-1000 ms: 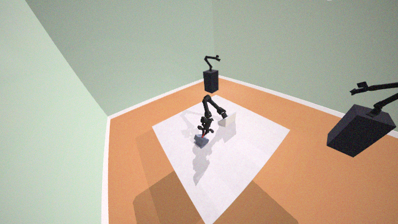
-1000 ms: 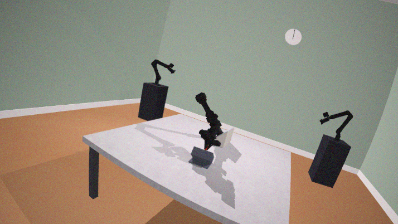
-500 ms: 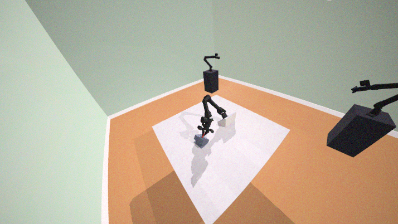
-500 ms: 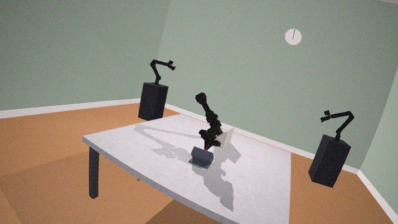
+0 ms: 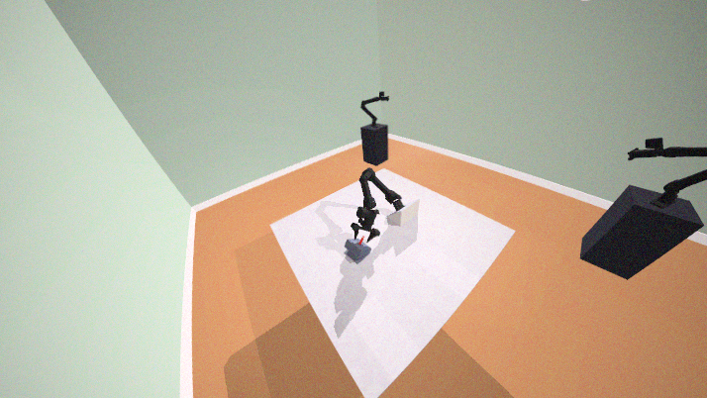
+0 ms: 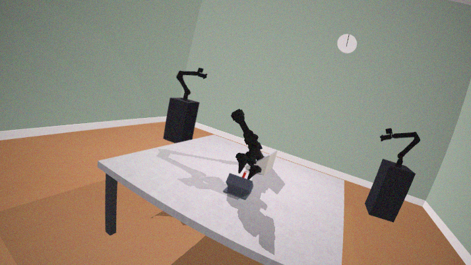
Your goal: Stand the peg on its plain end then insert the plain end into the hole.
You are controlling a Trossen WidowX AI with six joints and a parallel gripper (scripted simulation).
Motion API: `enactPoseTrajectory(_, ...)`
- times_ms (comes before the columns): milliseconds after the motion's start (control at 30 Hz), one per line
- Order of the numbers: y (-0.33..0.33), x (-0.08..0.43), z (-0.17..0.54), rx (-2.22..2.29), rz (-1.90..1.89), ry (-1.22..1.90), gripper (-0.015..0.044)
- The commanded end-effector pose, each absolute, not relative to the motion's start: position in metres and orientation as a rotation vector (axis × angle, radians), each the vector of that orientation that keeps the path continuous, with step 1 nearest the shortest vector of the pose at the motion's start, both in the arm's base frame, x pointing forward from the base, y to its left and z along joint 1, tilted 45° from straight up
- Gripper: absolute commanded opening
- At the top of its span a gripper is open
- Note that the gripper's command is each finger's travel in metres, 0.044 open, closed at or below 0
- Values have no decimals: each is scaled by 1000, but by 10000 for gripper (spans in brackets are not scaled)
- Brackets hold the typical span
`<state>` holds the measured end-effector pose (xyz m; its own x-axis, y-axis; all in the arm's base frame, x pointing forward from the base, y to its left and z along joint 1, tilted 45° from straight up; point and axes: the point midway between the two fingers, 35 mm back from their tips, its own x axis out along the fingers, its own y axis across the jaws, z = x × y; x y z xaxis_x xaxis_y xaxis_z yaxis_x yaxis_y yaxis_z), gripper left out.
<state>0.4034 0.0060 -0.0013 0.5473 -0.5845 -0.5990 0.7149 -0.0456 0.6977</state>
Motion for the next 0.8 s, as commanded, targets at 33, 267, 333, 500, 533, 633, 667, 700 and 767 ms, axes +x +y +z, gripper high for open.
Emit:
enactPoseTrajectory(33, 12, 400, 4, 1230, -1055, 131, 440)
enactPoseTrajectory(267, 22, 393, 12, 1231, -1055, 136, 440)
enactPoseTrajectory(333, 24, 391, 14, 1231, -1055, 137, 440)
enactPoseTrajectory(500, 31, 386, 20, 1232, -1055, 140, 440)
enactPoseTrajectory(533, 32, 385, 21, 1232, -1055, 140, 440)
enactPoseTrajectory(633, 36, 381, 25, 1232, -1055, 142, 440)
enactPoseTrajectory(667, 38, 380, 26, 1232, -1055, 142, 440)
enactPoseTrajectory(700, 39, 379, 27, 1232, -1055, 143, 440)
enactPoseTrajectory(767, 42, 377, 29, 1232, -1054, 143, 440)
